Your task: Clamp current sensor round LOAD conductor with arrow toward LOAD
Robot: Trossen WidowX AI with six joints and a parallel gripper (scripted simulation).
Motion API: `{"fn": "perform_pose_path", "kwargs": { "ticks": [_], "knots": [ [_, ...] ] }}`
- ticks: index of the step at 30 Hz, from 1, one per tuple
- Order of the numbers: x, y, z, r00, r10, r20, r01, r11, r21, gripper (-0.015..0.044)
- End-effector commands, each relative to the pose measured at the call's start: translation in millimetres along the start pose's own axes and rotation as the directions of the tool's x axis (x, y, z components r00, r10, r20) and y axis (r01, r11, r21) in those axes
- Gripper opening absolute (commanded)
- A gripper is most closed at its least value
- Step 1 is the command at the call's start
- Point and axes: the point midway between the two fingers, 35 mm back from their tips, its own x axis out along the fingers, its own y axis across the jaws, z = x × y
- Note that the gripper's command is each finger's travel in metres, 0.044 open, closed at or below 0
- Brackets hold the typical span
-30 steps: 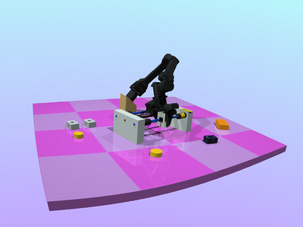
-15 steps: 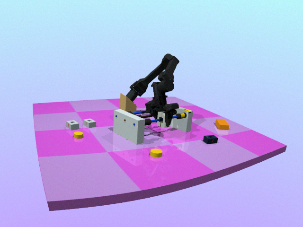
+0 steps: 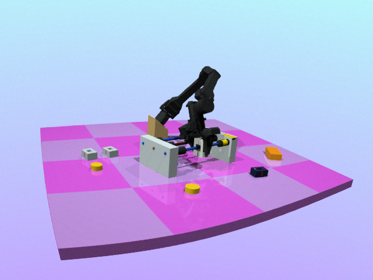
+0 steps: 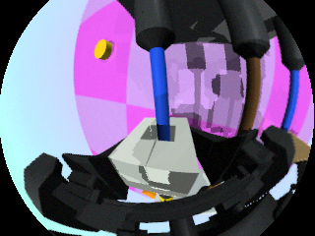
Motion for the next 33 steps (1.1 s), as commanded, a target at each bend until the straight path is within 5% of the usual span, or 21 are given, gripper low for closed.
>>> {"fn": "perform_pose_path", "kwargs": {
  "ticks": [1, 27, 33],
  "knots": [
    [9.1, -5.1, -1.1, 1.000, -0.019, -0.002, 0.019, 1.000, -0.005, 0.0000],
    [9.1, -5.1, -1.1, 1.000, -0.019, -0.002, 0.019, 1.000, -0.005, 0.0000],
    [0.0, 0.0, 0.0, 1.000, 0.000, 0.000, 0.000, 1.000, 0.000, 0.0157]
  ]
}}
